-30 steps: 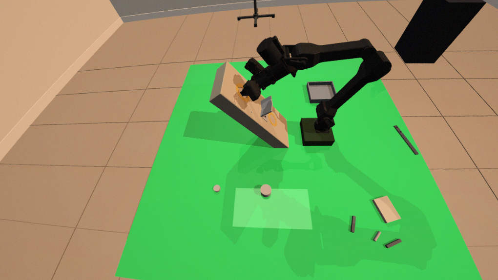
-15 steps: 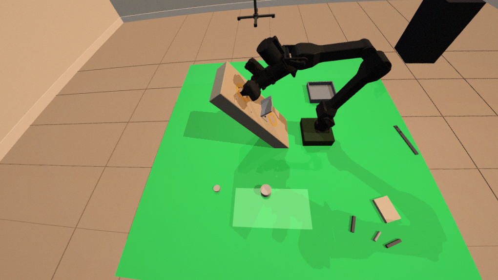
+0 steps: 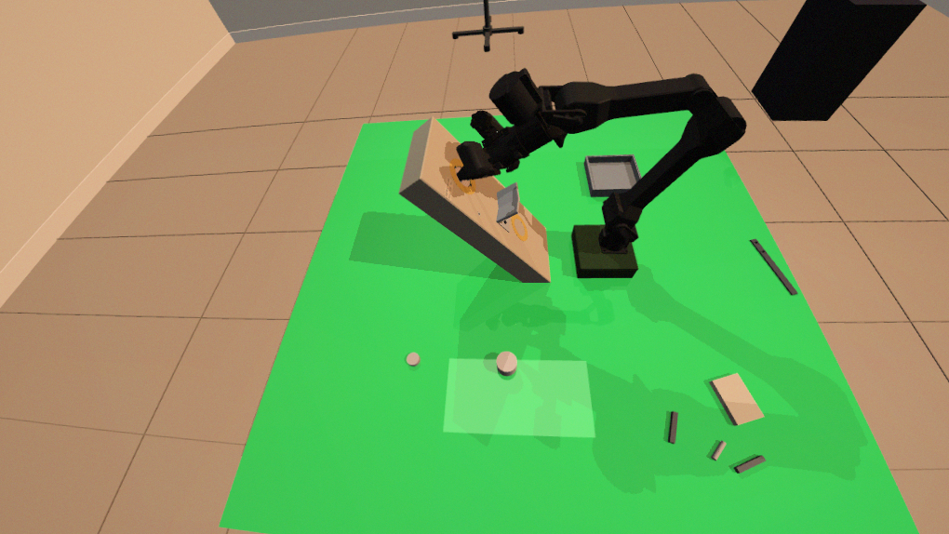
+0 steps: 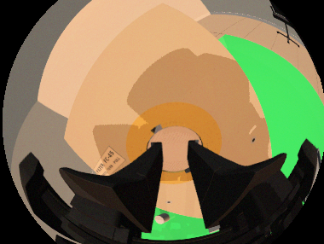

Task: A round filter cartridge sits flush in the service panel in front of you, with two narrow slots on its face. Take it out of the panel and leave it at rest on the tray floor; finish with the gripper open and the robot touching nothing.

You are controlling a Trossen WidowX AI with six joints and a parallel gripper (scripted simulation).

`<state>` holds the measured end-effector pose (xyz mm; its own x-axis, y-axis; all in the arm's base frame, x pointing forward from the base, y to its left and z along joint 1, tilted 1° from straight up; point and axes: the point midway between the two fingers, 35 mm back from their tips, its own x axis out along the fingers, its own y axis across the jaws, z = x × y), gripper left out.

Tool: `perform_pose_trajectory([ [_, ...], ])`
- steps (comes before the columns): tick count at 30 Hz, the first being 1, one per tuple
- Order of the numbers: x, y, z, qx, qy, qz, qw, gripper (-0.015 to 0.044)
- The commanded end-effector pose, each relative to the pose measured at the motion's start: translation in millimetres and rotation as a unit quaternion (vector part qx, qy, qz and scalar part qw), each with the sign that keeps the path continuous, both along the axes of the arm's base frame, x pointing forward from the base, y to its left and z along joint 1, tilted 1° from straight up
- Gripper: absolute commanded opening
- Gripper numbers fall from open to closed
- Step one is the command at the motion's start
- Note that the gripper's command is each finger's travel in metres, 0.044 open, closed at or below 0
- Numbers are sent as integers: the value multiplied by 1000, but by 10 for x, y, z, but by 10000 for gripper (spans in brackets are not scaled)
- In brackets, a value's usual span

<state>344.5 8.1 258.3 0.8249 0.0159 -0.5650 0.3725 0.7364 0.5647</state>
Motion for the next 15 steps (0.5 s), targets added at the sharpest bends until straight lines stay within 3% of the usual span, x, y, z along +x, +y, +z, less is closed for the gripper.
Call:
perform_pose_trajectory([
  [1, 40, 5, -27, 56, 1, -37, 998, 0],
  [15, 49, 6, -33, 253, 5, -172, 952, 0],
])
